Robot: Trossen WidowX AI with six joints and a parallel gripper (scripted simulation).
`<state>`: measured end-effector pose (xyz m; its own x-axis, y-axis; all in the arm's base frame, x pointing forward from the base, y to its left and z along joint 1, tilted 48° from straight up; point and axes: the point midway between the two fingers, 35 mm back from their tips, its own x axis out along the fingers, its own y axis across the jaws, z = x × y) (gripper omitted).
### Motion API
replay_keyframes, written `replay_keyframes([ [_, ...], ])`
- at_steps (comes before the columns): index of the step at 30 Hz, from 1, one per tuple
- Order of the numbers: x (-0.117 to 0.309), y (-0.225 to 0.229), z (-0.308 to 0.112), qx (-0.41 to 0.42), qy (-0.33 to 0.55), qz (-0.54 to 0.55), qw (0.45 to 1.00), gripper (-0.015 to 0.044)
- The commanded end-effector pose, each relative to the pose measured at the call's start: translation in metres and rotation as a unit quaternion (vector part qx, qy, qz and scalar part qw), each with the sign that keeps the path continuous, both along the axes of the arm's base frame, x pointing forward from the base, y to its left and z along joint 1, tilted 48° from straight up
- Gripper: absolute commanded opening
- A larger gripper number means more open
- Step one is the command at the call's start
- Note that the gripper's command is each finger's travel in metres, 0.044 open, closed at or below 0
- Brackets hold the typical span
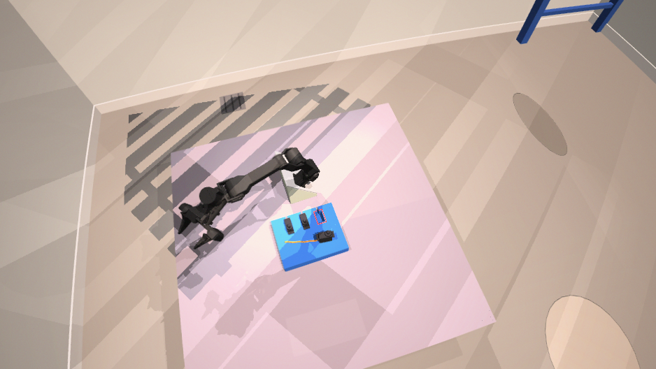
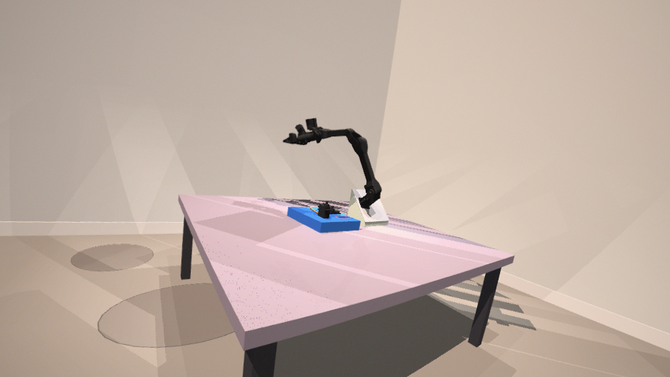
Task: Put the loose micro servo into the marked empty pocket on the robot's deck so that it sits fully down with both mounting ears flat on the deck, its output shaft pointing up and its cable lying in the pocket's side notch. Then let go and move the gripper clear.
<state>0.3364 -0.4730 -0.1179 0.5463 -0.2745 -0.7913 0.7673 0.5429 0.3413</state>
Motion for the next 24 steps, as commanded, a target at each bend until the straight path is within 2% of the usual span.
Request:
replay_keyframes([
  [1,0.001,0.001,0.0,0.0,0.001,0.003,1.0,0.0426],
  [2,0.002,0.003,0.001,0.0,0.002,0.008,1.0,0.044],
  [12,0.027,0.058,0.013,-0.008,0.039,0.154,0.987,0.044],
  [24,0.049,0.136,0.032,-0.021,0.068,0.349,0.935,0.044],
])
